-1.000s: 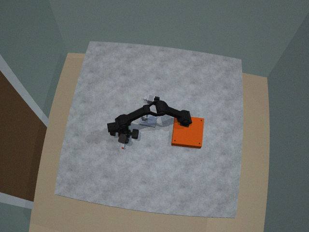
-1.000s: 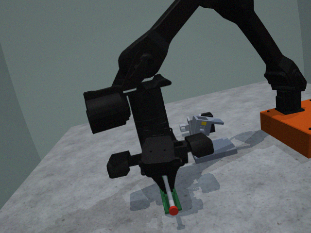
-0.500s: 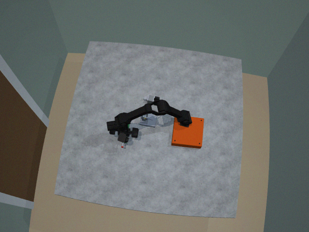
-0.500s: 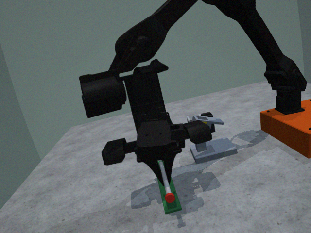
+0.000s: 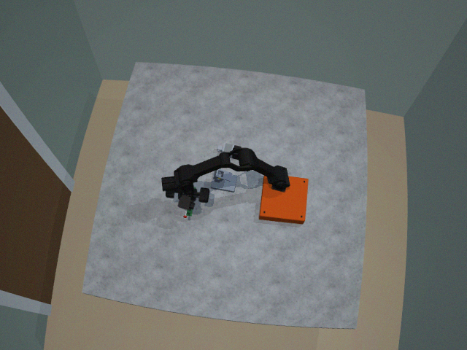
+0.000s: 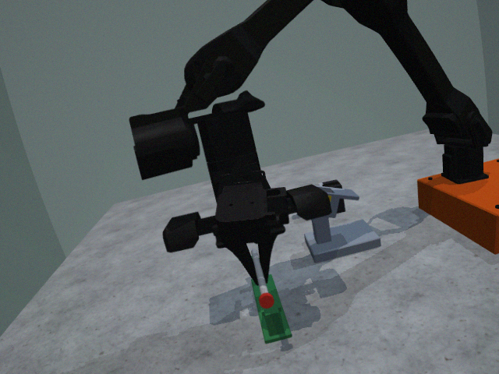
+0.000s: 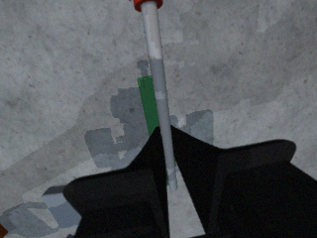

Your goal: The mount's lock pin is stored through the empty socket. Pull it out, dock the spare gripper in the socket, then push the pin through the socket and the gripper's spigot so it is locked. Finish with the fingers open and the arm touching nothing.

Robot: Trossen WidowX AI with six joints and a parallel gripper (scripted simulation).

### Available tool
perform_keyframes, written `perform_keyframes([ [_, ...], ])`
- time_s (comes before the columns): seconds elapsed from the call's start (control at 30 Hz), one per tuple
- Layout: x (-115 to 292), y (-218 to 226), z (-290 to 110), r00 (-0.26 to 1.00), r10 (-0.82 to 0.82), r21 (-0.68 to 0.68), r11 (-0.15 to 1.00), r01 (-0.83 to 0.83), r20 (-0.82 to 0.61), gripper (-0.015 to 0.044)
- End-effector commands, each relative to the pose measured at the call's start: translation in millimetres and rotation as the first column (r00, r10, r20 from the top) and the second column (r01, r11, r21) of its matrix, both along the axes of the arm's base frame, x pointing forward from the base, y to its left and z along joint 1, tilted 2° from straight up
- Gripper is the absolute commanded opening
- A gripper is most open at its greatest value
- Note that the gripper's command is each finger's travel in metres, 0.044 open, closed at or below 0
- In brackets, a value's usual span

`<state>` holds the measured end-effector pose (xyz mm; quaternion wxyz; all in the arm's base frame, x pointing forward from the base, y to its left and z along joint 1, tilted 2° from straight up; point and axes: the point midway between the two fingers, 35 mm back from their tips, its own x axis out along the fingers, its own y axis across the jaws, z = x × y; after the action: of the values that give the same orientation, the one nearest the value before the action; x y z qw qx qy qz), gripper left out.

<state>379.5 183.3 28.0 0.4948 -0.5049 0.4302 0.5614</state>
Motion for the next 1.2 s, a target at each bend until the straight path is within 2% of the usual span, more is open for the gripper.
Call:
perform_keyframes([
  [0.0, 1, -12, 3, 1.000, 0.005, -0.002, 1.000, -0.005, -0.005, 0.0000],
  [0.3, 4, -38, 11, 1.000, 0.011, -0.004, 1.000, -0.011, -0.004, 0.0000],
  [1.17, 4, -39, -24, 1.000, 0.011, -0.001, 1.000, -0.011, 0.009, 0.0000],
])
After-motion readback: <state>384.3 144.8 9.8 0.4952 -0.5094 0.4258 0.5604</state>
